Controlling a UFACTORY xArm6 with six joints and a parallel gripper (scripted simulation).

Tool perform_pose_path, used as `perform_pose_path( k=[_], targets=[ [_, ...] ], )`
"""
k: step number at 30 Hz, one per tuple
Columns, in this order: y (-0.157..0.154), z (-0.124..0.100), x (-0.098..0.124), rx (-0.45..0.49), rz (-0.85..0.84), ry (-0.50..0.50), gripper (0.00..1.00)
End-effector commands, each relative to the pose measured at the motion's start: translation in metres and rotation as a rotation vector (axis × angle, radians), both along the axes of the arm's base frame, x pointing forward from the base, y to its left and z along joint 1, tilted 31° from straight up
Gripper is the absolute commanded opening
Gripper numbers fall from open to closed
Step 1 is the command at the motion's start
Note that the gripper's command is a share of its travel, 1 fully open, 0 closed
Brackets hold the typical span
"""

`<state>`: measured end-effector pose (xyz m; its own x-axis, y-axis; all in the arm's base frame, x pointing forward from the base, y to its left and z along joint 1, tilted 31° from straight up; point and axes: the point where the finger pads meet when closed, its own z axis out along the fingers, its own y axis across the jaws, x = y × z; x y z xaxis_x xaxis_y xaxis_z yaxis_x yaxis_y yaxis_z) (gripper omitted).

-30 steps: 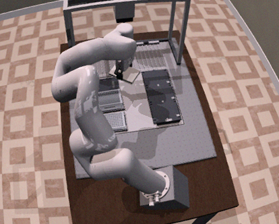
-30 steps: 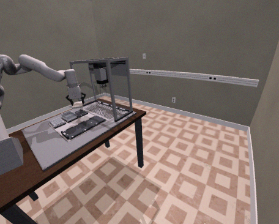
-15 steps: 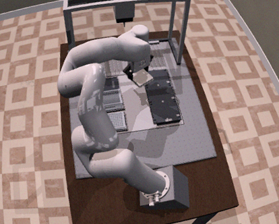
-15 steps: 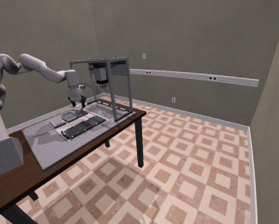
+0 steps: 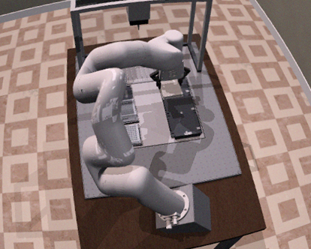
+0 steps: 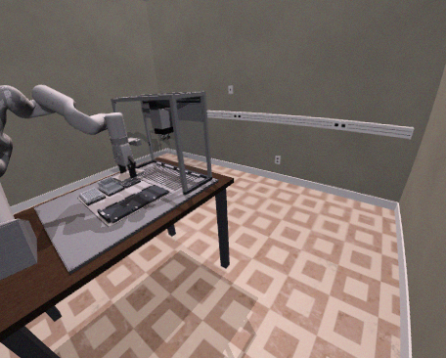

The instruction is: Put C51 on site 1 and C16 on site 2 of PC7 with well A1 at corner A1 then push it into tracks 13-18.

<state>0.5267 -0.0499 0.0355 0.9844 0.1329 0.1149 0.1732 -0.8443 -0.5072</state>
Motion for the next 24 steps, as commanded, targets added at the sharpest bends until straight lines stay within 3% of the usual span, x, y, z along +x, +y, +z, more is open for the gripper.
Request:
perform_pose_path(
  k=[1,12,24],
  targets=[
    [-0.019,-0.009,-0.003,-0.002,-0.05,0.03,0.0],
    [-0.043,-0.024,-0.009,-0.002,-0.05,0.03,0.0],
    [-0.043,-0.024,-0.009,0.008,-0.335,0.202,0.0]
  ],
)
